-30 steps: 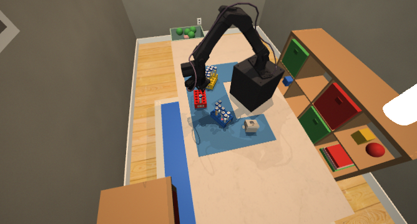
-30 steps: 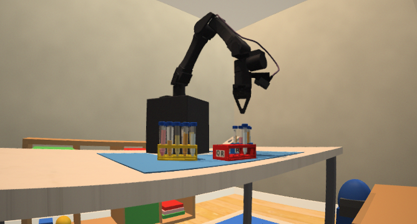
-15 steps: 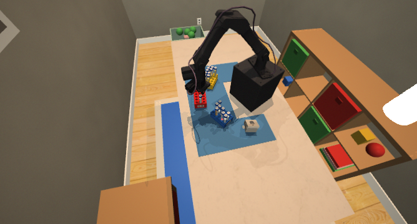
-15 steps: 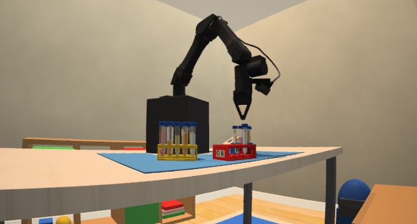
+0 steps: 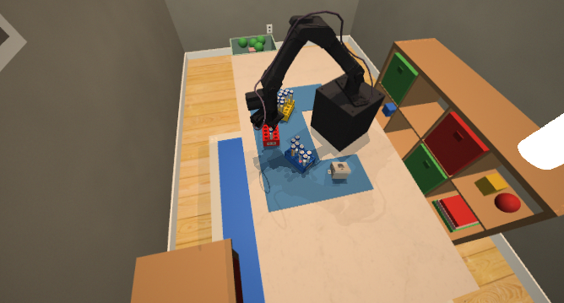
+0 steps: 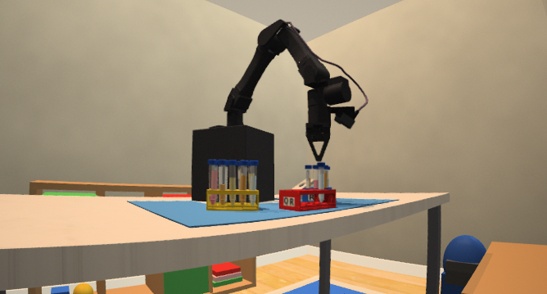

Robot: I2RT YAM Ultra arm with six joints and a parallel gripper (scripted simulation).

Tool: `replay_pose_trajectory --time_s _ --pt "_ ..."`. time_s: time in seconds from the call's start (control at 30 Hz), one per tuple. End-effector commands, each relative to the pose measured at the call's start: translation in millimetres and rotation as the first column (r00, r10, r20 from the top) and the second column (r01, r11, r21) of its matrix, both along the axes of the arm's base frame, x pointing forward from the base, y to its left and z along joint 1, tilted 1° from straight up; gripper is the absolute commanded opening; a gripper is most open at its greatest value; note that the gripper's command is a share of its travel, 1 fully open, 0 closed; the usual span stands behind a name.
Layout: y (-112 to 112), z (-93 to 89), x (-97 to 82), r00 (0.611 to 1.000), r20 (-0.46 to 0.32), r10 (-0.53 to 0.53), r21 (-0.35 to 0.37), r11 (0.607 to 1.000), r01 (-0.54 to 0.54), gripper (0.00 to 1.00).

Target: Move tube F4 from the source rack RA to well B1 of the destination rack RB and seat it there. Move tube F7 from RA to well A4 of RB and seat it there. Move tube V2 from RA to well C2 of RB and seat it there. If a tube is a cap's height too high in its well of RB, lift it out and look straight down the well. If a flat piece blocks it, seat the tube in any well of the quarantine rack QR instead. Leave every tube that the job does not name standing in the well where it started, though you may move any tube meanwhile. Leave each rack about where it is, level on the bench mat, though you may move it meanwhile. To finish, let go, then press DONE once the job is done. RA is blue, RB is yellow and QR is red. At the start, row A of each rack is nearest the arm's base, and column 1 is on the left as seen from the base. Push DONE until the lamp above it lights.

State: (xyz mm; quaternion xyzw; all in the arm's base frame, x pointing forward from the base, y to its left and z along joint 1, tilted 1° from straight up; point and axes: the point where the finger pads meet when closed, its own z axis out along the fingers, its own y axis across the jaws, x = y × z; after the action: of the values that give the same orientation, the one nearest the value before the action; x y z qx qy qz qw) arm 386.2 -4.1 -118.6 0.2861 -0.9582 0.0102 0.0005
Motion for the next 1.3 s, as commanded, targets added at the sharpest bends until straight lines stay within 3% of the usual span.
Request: replay_pose_trajectory --time_s 0.0,0.13,0.27,0.37,0.93,1.27 --pt "0 -2.8 2.8 1.000 0.011 0.002 0.001 1.000 -0.002 0.30" --pt "1 -8.8 -6.8 1.000 -0.013 0.003 0.001 1.000 -0.003 0.30" --pt "2 -8.0 -1.8 1.000 0.000 0.003 0.001 1.000 -0.003 0.30" --pt "2 -11.6 -7.7 1.000 -0.013 0.004 0.001 1.000 -0.004 0.30" --pt "5 -17.3 -8.5 1.000 -0.012 0.005 0.001 1.000 -0.005 0.30" --pt "6 -16.8 0.4 1.000 0.008 0.005 0.001 1.000 -0.005 0.30"
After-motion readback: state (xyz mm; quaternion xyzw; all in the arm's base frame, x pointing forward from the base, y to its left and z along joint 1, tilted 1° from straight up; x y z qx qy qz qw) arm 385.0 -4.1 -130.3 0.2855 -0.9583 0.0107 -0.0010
